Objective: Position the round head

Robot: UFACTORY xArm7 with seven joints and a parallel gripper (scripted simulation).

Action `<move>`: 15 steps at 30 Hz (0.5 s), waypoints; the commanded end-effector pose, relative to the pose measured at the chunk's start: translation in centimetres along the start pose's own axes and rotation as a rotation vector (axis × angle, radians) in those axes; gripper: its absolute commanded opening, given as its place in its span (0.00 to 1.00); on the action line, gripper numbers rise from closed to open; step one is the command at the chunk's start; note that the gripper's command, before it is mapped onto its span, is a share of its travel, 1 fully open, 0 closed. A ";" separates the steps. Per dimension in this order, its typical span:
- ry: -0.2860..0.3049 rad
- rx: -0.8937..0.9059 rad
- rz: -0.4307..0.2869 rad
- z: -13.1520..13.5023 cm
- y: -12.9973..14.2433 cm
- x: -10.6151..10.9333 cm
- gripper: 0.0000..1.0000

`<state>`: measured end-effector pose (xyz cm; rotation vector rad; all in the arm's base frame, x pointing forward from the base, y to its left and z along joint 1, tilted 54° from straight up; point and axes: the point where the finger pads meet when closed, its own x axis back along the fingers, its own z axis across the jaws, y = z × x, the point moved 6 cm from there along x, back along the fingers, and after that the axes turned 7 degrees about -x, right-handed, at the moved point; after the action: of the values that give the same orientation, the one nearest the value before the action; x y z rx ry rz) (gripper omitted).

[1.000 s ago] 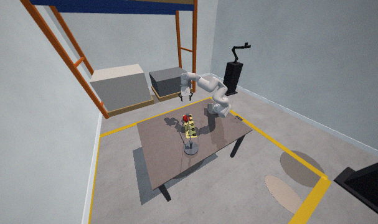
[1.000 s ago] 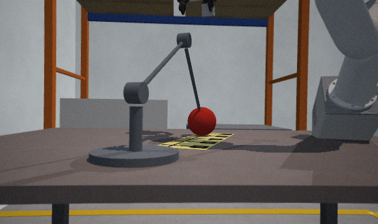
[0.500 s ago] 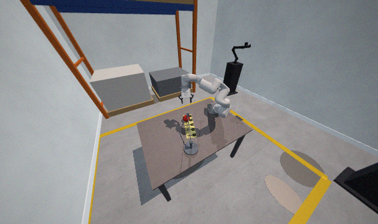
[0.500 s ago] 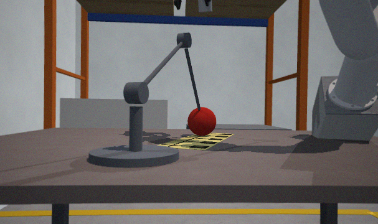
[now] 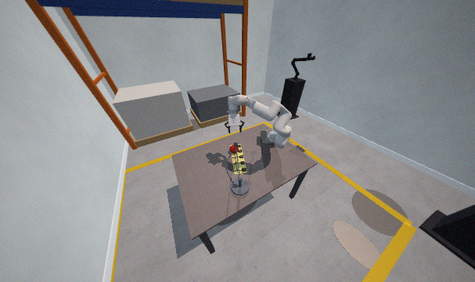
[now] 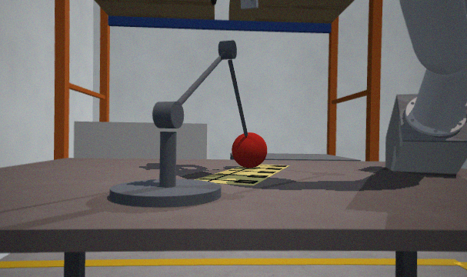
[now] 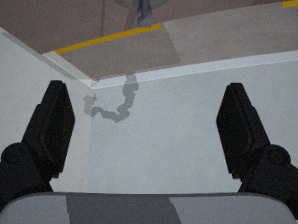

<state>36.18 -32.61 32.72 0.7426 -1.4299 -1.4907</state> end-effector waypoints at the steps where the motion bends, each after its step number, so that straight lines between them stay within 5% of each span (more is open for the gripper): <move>1: -0.004 0.002 0.002 0.2 1.7 -0.6 1.00; 15: -0.003 0.002 0.002 0.6 4.8 -2.2 1.00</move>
<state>37.29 -30.34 36.27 0.7440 -1.4302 -1.4883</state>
